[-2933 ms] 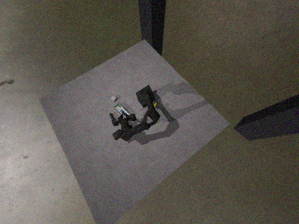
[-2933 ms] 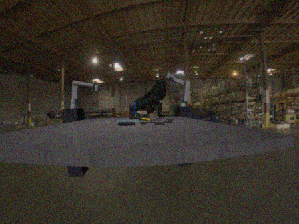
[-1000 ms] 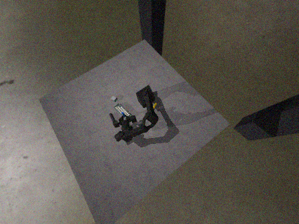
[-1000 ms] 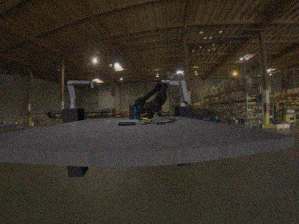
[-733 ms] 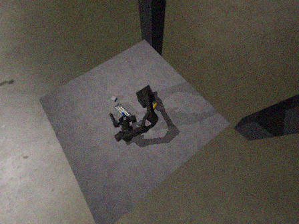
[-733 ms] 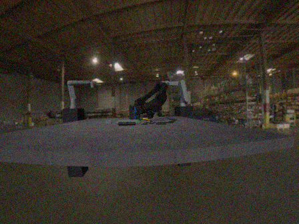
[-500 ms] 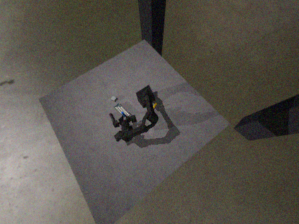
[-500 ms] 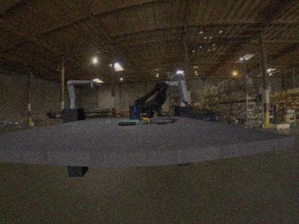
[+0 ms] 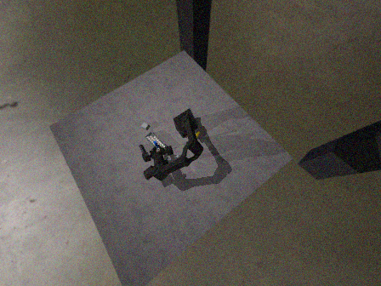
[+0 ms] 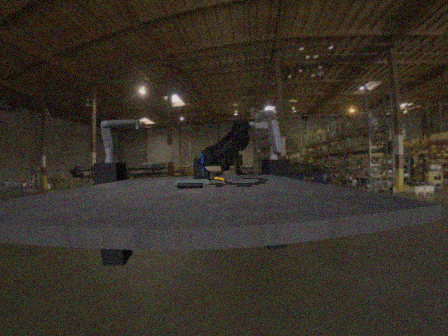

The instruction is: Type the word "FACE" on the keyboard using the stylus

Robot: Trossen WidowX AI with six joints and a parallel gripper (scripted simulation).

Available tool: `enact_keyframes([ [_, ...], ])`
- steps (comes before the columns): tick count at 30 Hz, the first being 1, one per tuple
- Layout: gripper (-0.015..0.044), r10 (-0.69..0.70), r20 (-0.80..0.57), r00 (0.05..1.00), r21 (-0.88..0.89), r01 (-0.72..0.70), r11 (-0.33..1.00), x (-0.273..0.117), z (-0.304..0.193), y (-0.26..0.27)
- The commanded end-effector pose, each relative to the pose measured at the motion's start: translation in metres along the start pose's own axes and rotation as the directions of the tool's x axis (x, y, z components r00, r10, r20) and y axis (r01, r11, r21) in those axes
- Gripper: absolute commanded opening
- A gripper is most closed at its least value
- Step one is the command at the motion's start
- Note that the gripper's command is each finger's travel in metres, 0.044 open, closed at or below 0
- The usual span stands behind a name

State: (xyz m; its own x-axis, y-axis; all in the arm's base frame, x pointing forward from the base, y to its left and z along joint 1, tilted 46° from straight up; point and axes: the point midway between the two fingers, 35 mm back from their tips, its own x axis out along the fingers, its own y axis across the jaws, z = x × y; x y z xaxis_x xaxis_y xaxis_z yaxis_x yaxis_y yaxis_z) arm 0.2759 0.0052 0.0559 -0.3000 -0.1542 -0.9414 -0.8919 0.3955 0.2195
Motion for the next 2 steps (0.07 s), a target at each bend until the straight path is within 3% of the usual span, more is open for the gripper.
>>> enact_keyframes([
  [1, 0.0081, 0.0, 0.0, 1.0, 0.0, 0.0, 1.0, 0.0001, 0.0002, 0.0],
  [2, 0.0081, 0.0, 0.0, 1.0, 0.0, 0.0, 1.0, 0.0001, 0.0002, 0.0],
])
